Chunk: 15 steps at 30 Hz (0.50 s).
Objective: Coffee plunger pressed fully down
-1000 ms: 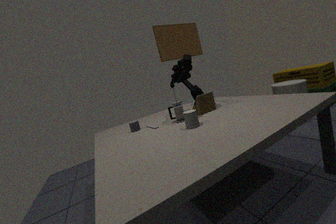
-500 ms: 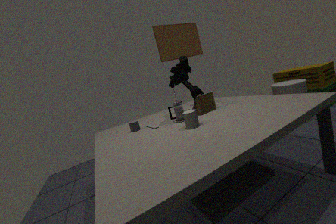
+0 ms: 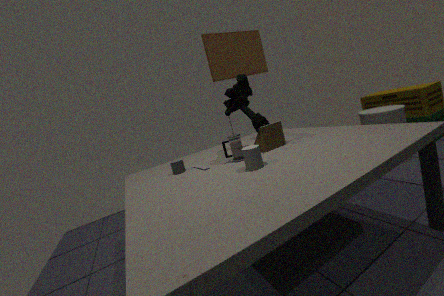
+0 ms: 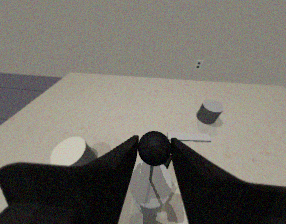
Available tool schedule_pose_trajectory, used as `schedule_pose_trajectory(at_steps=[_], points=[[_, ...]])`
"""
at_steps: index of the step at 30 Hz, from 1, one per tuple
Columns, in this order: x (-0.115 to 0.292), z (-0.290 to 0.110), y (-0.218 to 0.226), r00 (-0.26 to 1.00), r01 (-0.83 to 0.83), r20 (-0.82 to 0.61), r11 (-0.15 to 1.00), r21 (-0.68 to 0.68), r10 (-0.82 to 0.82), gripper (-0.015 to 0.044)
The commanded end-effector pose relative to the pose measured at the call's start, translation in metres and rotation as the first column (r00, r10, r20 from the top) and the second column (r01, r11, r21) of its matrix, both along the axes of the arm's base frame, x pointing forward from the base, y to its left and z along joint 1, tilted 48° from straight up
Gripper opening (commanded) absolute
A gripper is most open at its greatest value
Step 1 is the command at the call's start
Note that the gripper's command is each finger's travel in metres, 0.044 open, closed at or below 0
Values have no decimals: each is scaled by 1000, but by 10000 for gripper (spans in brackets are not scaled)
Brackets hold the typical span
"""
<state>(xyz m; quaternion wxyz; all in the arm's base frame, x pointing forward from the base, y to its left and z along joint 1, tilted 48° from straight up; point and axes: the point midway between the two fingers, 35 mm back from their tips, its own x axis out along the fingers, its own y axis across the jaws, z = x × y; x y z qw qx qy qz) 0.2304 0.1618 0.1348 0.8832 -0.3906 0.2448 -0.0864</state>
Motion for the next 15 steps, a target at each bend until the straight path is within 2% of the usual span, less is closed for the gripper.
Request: schedule_pose_trajectory(at_steps=[1,15], points=[[0,0,0,1000,-1,2,1000,0,1,124],[2,-10,-8,1000,1,-2,1000,1,-1,124]])
